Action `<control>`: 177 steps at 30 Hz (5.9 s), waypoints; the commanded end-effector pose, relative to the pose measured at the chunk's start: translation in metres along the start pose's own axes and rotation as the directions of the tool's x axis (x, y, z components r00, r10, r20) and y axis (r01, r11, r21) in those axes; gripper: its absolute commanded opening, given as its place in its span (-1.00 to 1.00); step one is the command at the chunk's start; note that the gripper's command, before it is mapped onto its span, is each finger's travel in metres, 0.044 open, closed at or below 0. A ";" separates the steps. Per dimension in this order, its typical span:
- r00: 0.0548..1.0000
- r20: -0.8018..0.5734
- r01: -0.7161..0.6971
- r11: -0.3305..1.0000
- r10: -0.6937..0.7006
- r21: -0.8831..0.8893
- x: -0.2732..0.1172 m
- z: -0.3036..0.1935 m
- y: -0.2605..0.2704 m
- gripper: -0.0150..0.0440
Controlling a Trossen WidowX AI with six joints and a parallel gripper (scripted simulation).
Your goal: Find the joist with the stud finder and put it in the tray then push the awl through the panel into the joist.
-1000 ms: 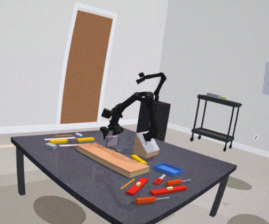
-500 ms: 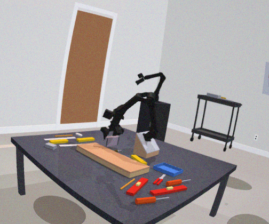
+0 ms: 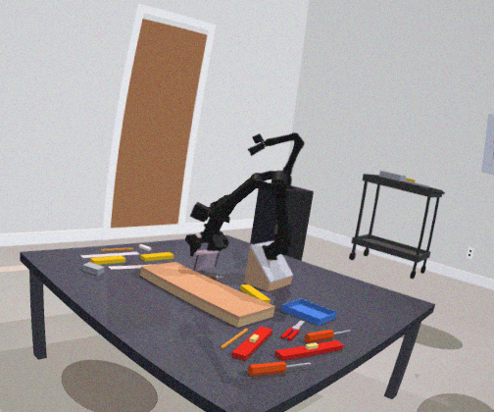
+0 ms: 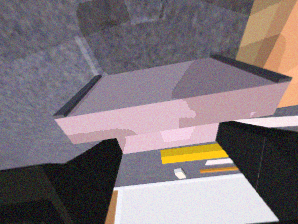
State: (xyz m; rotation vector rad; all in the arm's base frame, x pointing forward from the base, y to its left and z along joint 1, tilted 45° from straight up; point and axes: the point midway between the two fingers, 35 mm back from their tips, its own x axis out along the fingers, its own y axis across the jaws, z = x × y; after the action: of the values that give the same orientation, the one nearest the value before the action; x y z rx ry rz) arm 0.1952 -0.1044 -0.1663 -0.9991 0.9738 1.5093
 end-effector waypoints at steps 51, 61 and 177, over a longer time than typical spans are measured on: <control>0.937 -0.349 0.008 1.000 -0.005 0.006 -0.001 0.008 -0.002 -0.49; 0.910 -0.414 0.006 1.000 -0.003 0.007 0.000 0.010 -0.002 -0.49; 0.777 -0.630 0.016 1.000 -0.017 -0.008 0.021 0.014 0.013 -0.49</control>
State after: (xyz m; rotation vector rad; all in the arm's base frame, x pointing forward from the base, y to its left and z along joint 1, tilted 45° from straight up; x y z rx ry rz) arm 0.1777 -0.0859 -0.1800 -1.5637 1.4193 1.1634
